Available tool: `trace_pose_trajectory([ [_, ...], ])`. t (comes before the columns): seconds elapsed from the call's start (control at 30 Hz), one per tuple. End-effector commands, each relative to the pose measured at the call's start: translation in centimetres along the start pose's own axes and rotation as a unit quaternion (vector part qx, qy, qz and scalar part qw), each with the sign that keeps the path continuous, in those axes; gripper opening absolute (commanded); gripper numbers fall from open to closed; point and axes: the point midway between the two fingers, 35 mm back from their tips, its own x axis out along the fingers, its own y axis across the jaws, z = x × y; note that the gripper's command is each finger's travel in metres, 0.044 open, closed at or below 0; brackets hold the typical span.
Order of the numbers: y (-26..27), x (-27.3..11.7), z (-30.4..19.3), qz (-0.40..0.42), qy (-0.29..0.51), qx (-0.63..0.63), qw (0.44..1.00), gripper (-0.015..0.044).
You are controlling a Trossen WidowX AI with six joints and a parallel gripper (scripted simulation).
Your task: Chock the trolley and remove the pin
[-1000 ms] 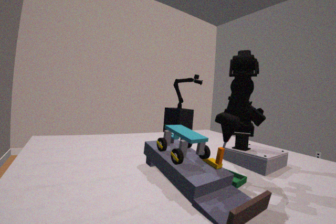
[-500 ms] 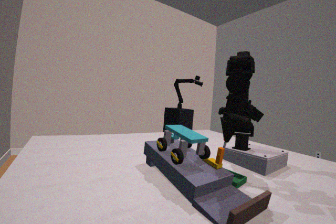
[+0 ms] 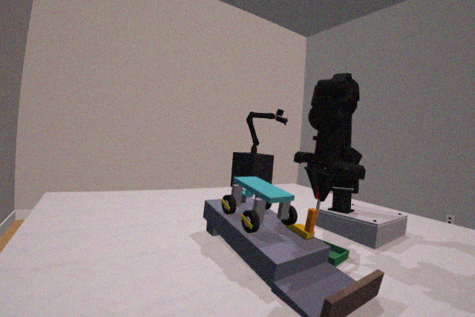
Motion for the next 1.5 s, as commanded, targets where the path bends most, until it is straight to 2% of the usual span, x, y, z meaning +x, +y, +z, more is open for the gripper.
trace_pose_trajectory([
  [0.0, 0.0, -0.1, 0.0, -0.014, -0.004, -0.060, 0.998, 0.0000],
  [0.3, 0.1, -0.2, -0.2, -0.036, -0.011, -0.184, 0.982, 0.0000],
  [1.0, 0.5, 1.9, 1.8, -0.038, -0.013, -0.190, 0.981, 0.0000],
  [1.27, -0.3, 4.0, 2.0, -0.111, -0.030, -0.189, 0.975, 0.0000],
  [1.47, -1.2, 5.6, 2.4, -0.121, -0.031, -0.189, 0.974, 0.0000],
])
